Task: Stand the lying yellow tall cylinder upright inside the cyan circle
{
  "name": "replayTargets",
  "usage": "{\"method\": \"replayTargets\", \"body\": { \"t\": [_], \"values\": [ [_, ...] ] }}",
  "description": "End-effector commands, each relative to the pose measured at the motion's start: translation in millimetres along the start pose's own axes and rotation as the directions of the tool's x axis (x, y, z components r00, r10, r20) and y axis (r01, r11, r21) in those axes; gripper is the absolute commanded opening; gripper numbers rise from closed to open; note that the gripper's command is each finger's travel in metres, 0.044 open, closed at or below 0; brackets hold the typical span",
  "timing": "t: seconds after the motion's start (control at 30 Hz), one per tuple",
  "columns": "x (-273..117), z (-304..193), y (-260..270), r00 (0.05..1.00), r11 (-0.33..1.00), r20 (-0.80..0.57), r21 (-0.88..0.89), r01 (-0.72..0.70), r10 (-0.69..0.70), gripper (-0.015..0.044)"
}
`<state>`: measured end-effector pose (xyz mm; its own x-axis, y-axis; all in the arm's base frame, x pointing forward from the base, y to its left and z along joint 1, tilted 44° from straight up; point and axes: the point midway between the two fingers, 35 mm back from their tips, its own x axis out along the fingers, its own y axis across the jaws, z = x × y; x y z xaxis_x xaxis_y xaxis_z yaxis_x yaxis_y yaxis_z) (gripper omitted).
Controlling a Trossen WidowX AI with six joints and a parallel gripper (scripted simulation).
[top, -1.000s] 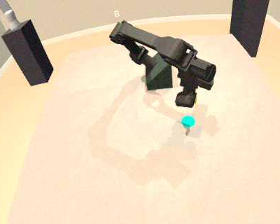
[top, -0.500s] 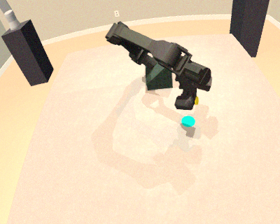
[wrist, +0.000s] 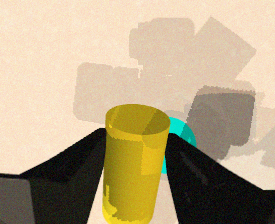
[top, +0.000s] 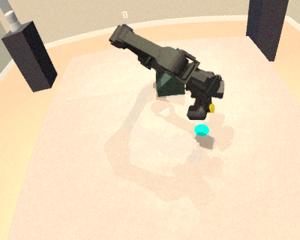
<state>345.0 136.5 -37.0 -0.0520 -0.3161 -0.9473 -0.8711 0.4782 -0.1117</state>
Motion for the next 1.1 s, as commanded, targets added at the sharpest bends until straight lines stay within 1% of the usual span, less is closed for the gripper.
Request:
{"method": "replayTargets", "body": {
  "t": [0.0,1.07],
  "values": [
    [1.9,-0.6,0.7,1.0,1.0,0.024,-0.003,-0.014,0.014,0.0105],
    [8.1,0.0,-2.1,0.965,0.997,0.254,-0.015,-0.072,0.074,0.0105]
  ]
}}
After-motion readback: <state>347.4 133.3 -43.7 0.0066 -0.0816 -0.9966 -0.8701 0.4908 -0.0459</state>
